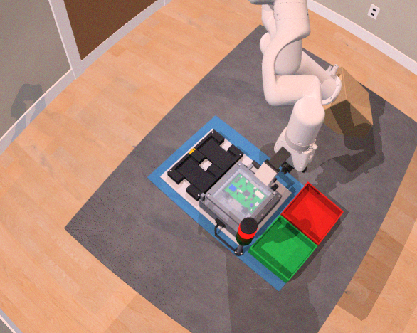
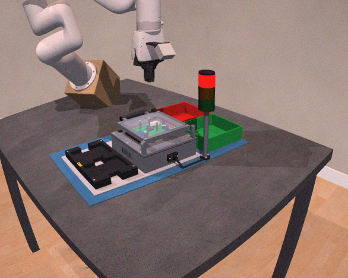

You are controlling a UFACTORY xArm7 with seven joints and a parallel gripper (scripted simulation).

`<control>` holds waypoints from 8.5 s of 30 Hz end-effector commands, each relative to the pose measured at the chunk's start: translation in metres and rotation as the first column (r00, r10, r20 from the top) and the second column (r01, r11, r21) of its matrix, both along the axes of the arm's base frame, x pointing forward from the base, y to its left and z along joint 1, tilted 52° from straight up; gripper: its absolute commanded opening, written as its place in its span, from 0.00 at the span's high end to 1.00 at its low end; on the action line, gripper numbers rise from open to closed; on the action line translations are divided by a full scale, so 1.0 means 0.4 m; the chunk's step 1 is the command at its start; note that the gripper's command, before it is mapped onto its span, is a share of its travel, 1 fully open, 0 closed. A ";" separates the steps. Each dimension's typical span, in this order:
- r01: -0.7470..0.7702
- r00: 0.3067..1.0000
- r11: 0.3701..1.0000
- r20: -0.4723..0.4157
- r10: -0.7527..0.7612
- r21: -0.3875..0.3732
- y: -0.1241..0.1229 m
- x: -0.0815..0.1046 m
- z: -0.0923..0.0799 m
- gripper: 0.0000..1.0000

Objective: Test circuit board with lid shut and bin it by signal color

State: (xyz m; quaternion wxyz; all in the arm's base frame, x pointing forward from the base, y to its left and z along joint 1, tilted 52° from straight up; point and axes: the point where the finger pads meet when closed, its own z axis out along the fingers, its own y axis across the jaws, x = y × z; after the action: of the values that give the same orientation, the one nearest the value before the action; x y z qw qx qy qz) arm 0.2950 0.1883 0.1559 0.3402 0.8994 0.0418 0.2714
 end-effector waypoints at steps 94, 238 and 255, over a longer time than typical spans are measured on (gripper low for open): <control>-0.003 1.000 1.000 0.001 0.003 0.001 -0.136 0.130 -0.153 1.00; -0.926 0.267 0.345 -0.909 0.319 -0.151 -0.050 0.055 -0.062 1.00; -0.926 0.267 0.345 -0.909 0.319 -0.151 -0.050 0.055 -0.062 0.73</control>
State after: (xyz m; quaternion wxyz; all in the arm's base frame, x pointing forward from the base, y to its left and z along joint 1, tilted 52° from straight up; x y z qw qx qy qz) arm 0.3168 0.1664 0.1304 0.4326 0.6065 0.6653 -0.0489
